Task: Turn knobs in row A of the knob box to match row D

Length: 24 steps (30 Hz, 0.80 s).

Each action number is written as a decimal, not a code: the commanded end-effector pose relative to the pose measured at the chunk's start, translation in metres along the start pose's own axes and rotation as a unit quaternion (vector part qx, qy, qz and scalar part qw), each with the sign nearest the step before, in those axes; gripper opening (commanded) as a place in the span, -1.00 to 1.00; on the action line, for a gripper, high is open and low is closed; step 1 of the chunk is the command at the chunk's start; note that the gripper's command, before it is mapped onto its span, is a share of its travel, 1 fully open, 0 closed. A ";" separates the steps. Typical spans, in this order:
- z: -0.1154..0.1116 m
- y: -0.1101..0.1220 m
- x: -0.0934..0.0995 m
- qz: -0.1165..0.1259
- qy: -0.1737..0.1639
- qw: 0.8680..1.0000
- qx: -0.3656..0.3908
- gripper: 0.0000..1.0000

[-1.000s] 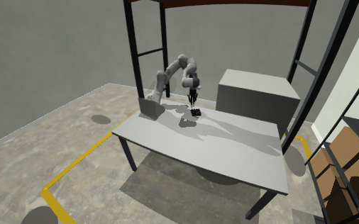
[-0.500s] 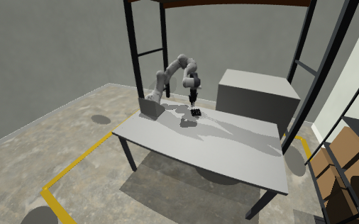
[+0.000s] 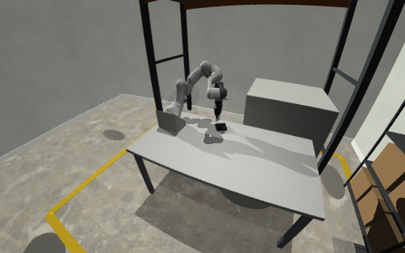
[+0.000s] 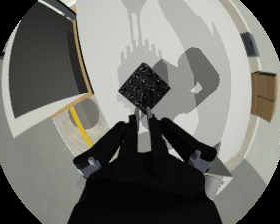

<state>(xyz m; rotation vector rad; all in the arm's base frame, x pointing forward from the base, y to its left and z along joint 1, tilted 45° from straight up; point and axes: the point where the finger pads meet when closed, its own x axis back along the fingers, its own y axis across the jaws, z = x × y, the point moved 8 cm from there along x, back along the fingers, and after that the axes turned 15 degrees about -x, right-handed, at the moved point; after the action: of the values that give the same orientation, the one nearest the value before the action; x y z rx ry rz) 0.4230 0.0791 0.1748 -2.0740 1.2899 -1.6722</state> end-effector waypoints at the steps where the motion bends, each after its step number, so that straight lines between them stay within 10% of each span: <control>1: 0.000 0.001 0.000 0.002 0.002 0.997 0.078 -0.77; 24: 0.004 -0.004 0.002 0.001 0.001 0.968 0.251 -0.77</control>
<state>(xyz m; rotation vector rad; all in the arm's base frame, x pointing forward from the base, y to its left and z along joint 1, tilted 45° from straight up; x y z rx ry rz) 0.4283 0.0800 0.1780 -1.8583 0.8951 -1.7475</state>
